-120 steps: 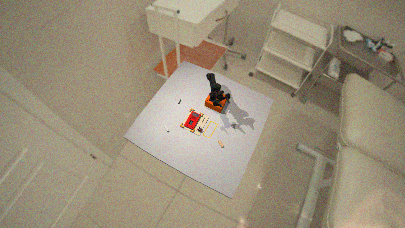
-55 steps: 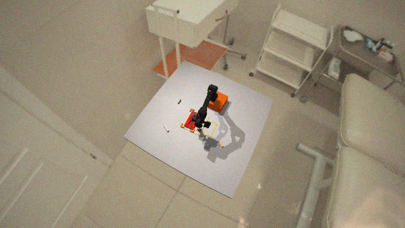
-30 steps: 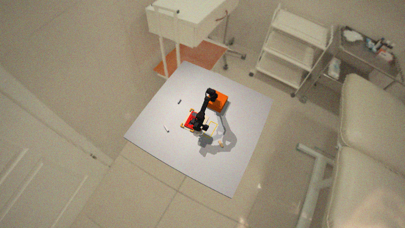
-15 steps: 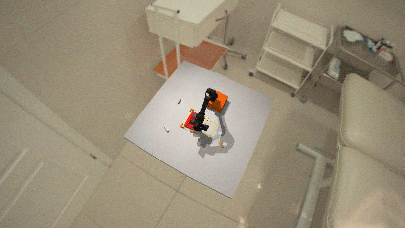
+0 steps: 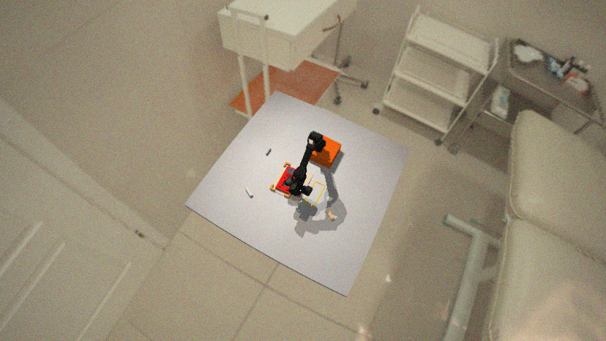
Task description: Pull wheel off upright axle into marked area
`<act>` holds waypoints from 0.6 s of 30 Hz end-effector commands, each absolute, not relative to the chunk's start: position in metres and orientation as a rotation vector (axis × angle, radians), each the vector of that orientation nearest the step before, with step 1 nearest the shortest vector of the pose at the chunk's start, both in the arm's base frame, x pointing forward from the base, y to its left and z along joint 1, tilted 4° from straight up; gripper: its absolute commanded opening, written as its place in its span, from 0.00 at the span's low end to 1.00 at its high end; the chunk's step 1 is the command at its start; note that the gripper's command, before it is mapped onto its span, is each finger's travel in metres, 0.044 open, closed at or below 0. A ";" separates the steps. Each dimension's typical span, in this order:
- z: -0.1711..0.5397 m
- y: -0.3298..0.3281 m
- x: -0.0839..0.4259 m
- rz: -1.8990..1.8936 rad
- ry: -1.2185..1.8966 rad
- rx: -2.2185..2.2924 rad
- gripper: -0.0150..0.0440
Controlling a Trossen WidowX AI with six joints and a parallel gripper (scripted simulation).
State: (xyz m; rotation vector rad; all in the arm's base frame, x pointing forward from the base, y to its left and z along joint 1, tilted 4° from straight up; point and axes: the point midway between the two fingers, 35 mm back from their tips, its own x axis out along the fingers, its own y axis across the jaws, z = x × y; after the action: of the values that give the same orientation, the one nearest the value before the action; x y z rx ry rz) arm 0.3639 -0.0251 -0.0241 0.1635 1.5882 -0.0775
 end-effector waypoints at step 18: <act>-0.017 -0.026 0.364 -0.078 1.587 0.164 0.25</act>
State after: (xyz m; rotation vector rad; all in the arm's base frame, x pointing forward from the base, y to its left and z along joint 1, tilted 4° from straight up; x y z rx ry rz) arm 0.3641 -0.0254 -0.0195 0.1642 1.5893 -0.0781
